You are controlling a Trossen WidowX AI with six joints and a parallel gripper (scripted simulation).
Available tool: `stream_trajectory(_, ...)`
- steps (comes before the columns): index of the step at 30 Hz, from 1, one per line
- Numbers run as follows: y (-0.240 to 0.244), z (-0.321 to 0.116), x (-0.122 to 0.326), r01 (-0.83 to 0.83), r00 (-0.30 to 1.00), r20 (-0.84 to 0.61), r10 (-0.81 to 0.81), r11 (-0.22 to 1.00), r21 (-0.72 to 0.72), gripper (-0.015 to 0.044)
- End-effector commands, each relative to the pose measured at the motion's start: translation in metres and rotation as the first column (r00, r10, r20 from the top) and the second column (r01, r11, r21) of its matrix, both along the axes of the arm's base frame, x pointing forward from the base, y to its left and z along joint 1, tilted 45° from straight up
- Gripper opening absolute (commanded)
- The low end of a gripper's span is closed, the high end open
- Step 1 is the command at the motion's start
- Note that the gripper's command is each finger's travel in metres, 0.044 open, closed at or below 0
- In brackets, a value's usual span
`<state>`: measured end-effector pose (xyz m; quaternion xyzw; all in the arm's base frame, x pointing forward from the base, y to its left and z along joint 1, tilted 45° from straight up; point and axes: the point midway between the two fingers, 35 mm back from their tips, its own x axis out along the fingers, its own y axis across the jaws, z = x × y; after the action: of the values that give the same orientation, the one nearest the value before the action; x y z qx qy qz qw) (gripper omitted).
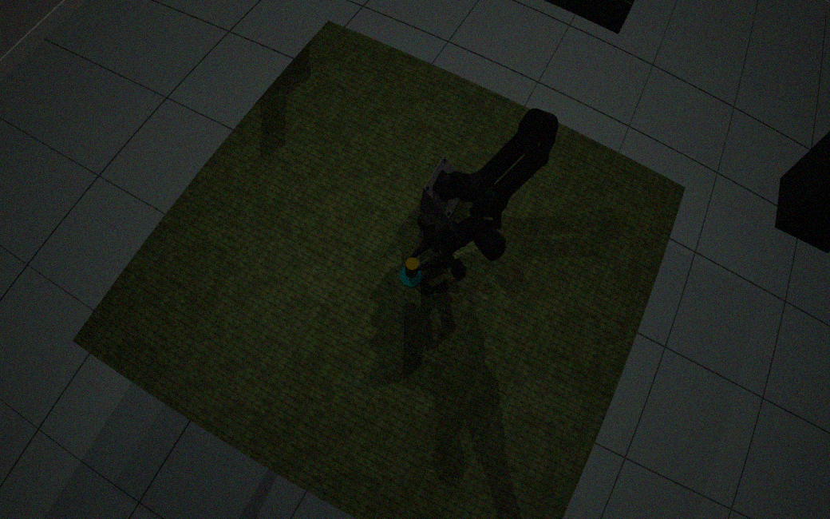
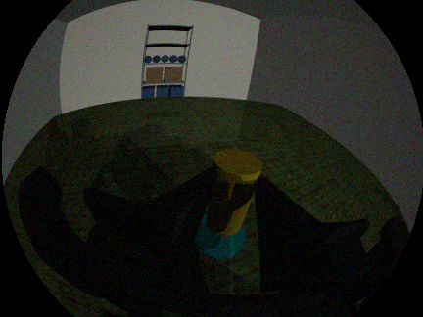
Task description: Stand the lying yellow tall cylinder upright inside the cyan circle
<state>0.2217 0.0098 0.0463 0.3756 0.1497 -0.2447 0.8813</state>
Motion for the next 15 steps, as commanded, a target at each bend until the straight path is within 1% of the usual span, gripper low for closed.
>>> stream_trajectory(1,0.003,-0.005,-0.003,0.007,1.0,0.003,-0.007,1.0,-0.015,0.0105)
stream_trajectory(15,0.015,-0.015,0.0,0.0,1.0,0.001,0.0,1.0,-0.01,0.0105)
